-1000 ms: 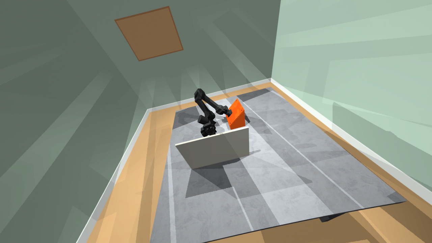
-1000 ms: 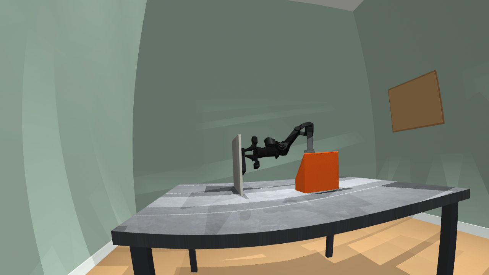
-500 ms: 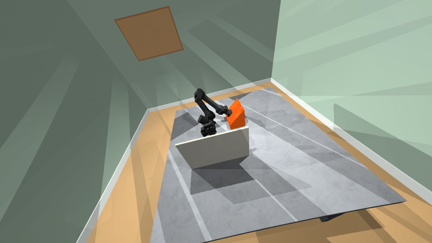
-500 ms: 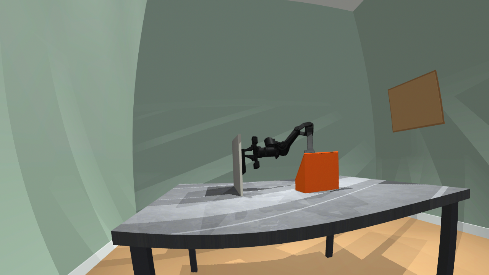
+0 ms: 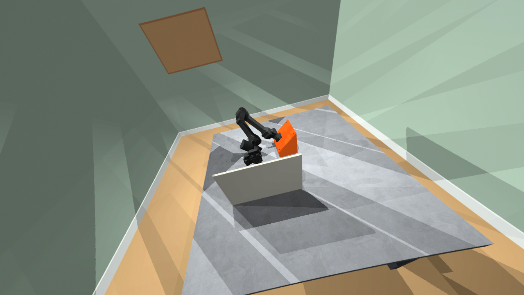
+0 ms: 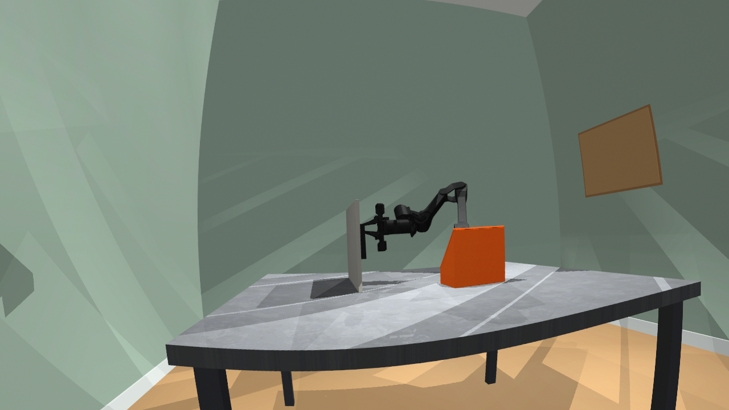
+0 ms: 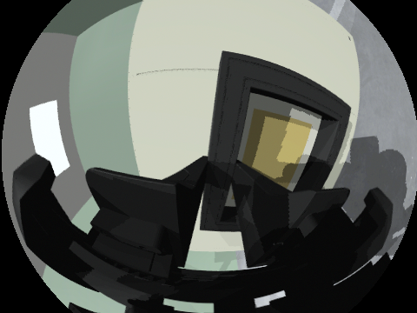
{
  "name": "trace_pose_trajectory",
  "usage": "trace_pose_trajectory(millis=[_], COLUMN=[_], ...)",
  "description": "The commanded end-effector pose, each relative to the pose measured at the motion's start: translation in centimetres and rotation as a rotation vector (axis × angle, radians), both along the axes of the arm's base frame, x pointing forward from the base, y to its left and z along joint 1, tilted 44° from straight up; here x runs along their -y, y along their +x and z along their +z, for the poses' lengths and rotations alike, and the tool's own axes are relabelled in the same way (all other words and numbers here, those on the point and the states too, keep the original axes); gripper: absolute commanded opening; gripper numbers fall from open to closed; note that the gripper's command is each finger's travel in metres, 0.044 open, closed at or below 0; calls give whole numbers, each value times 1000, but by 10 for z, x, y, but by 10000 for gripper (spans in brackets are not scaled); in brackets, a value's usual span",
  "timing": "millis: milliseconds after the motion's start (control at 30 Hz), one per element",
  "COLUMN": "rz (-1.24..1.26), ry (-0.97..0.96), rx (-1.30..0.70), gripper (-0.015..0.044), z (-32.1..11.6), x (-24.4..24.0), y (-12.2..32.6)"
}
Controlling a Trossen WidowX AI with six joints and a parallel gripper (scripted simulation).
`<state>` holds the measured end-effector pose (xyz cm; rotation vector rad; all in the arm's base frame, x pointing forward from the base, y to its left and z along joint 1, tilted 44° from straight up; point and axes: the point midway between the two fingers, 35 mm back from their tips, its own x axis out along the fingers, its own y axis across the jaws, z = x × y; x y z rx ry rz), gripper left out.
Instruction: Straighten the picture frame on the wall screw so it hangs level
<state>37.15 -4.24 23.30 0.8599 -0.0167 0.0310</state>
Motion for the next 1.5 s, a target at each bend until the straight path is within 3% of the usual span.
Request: trace_pose_trajectory(millis=[0,367,700,867,1233,1467], rz=[-3,-5,-2,-1,14,9], ry=[-37,-94,-64,-49,212,208], rx=[2,4,2,2,-5,-3], gripper=[0,0,260,260,260,260], z=[0,0,0,1,-4,0], x=[0,0,0,1,6,9], y=[0,0,0,-6,-95,-97])
